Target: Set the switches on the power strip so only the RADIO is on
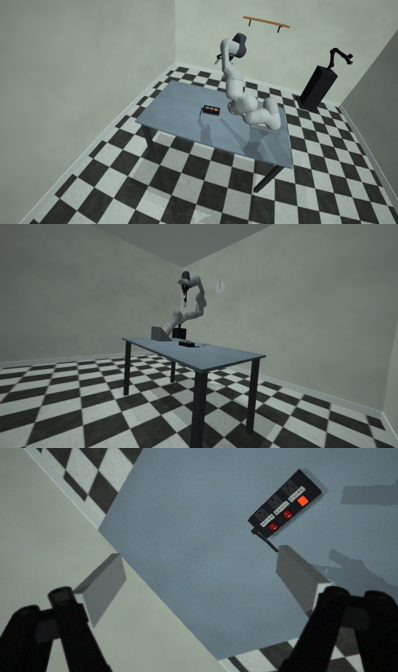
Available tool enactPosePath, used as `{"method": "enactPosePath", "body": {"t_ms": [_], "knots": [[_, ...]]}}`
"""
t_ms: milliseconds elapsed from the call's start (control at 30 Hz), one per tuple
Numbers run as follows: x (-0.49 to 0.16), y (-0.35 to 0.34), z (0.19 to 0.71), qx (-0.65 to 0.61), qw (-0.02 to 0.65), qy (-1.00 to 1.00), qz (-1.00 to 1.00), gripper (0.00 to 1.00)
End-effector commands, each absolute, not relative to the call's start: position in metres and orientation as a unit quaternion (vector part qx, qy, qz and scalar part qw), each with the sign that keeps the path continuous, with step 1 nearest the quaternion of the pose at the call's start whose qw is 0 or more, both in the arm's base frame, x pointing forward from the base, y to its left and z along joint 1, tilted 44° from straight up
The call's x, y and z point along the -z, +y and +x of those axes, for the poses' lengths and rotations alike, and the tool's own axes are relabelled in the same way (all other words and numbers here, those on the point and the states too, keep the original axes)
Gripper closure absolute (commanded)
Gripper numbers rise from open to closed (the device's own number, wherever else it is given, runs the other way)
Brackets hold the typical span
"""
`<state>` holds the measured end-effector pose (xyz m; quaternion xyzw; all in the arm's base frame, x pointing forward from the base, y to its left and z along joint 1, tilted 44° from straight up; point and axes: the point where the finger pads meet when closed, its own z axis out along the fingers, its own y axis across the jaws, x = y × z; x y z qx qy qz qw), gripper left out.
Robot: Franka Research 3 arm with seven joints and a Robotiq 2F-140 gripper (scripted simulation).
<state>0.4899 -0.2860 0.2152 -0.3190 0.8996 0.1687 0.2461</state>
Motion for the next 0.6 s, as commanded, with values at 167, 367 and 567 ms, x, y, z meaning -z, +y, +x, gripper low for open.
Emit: {"method": "enactPosePath", "body": {"t_ms": [167,367,567], "knots": [[-0.193,-0.25,0.507,-0.188,0.221,0.897,-0.333,0.0],[-0.193,-0.25,0.507,-0.188,0.221,0.897,-0.333,0.0],[-0.17,-0.212,0.519,-0.206,0.195,0.891,-0.354,0.0]]}}
